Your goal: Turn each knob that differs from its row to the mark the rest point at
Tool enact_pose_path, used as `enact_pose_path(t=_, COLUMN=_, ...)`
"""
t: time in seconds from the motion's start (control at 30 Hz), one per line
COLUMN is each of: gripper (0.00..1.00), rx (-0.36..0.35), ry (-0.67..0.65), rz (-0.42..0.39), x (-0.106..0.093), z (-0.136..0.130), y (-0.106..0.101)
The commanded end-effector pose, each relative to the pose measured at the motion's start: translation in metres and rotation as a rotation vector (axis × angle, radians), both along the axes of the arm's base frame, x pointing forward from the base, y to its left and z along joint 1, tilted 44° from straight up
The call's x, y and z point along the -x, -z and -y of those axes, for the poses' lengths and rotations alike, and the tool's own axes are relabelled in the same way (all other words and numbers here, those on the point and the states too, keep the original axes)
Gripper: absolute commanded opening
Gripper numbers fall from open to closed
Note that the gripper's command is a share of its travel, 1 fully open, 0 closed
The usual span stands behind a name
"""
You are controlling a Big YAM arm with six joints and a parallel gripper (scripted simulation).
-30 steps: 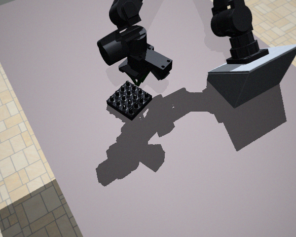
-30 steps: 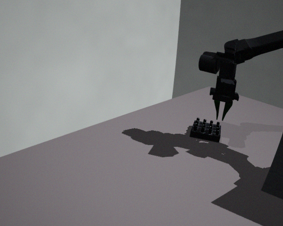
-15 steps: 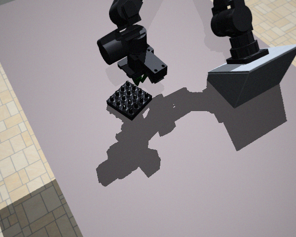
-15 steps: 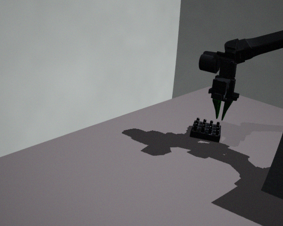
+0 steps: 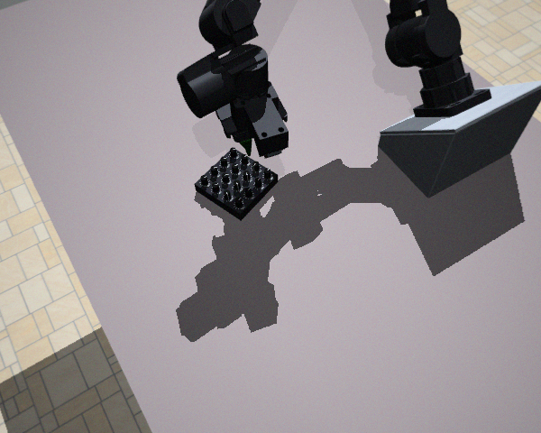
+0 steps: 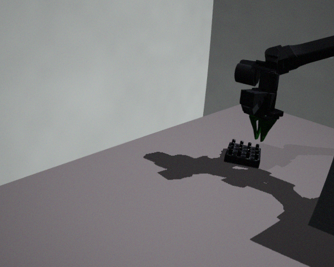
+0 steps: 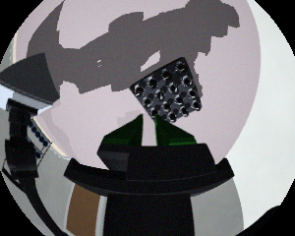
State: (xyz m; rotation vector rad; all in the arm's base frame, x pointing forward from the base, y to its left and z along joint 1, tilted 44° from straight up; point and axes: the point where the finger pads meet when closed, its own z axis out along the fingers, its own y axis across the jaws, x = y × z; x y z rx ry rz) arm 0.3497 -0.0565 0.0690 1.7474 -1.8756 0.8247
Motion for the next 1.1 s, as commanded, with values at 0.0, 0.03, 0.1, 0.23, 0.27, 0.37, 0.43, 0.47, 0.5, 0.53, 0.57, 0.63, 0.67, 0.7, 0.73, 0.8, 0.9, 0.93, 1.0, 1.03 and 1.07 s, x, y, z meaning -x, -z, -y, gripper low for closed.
enact_pose_path(t=0.0, gripper=0.18, rx=-0.022, ry=0.079, rz=0.138, x=-0.0165, z=-0.0119, y=-0.0207)
enact_pose_path(t=0.03, gripper=0.18, rx=-0.025, ry=0.094, rz=0.152, x=-0.0165, z=-0.0119, y=-0.0208)
enact_pose_path(t=0.1, gripper=0.18, rx=-0.028, ry=0.128, rz=0.18, x=-0.0163, z=-0.0109, y=-0.0208)
enact_pose_path(t=0.23, gripper=0.18, rx=-0.035, ry=0.172, rz=0.225, x=-0.0165, z=-0.0125, y=-0.0213)
enact_pose_path(t=0.27, gripper=0.18, rx=-0.035, ry=0.172, rz=0.225, x=-0.0165, z=-0.0125, y=-0.0213)
enact_pose_path(t=0.37, gripper=0.18, rx=-0.044, ry=0.243, rz=0.289, x=-0.0164, z=-0.012, y=-0.0216)
enact_pose_path(t=0.43, gripper=0.18, rx=-0.049, ry=0.272, rz=0.32, x=-0.0165, z=-0.0134, y=-0.0219)
enact_pose_path(t=0.47, gripper=0.18, rx=-0.051, ry=0.286, rz=0.334, x=-0.0165, z=-0.0137, y=-0.022)
enact_pose_path(t=0.5, gripper=0.18, rx=-0.053, ry=0.303, rz=0.349, x=-0.0165, z=-0.0133, y=-0.0221)
enact_pose_path(t=0.53, gripper=0.18, rx=-0.054, ry=0.32, rz=0.362, x=-0.0163, z=-0.0126, y=-0.0221)
enact_pose_path(t=0.57, gripper=0.18, rx=-0.056, ry=0.336, rz=0.376, x=-0.0163, z=-0.0121, y=-0.0221)
enact_pose_path(t=0.63, gripper=0.18, rx=-0.061, ry=0.366, rz=0.407, x=-0.0164, z=-0.0134, y=-0.0226)
enact_pose_path(t=0.67, gripper=0.18, rx=-0.064, ry=0.38, rz=0.422, x=-0.0165, z=-0.014, y=-0.0228)
enact_pose_path(t=0.7, gripper=0.18, rx=-0.066, ry=0.395, rz=0.436, x=-0.0165, z=-0.0143, y=-0.0229)
enact_pose_path(t=0.73, gripper=0.18, rx=-0.068, ry=0.411, rz=0.45, x=-0.0164, z=-0.0141, y=-0.0228)
enact_pose_path(t=0.8, gripper=0.18, rx=-0.069, ry=0.428, rz=0.464, x=-0.0163, z=-0.0136, y=-0.0227)
enact_pose_path(t=0.9, gripper=0.18, rx=-0.077, ry=0.481, rz=0.515, x=-0.0164, z=-0.0145, y=-0.0232)
enact_pose_path(t=0.93, gripper=0.18, rx=-0.08, ry=0.495, rz=0.53, x=-0.0165, z=-0.0151, y=-0.0235)
enact_pose_path(t=1.0, gripper=0.18, rx=-0.083, ry=0.527, rz=0.558, x=-0.0164, z=-0.0148, y=-0.0236)
enact_pose_path(t=1.03, gripper=0.18, rx=-0.084, ry=0.544, rz=0.572, x=-0.0163, z=-0.0141, y=-0.0235)
enact_pose_path(t=1.07, gripper=0.18, rx=-0.086, ry=0.56, rz=0.586, x=-0.0162, z=-0.0139, y=-0.0235)
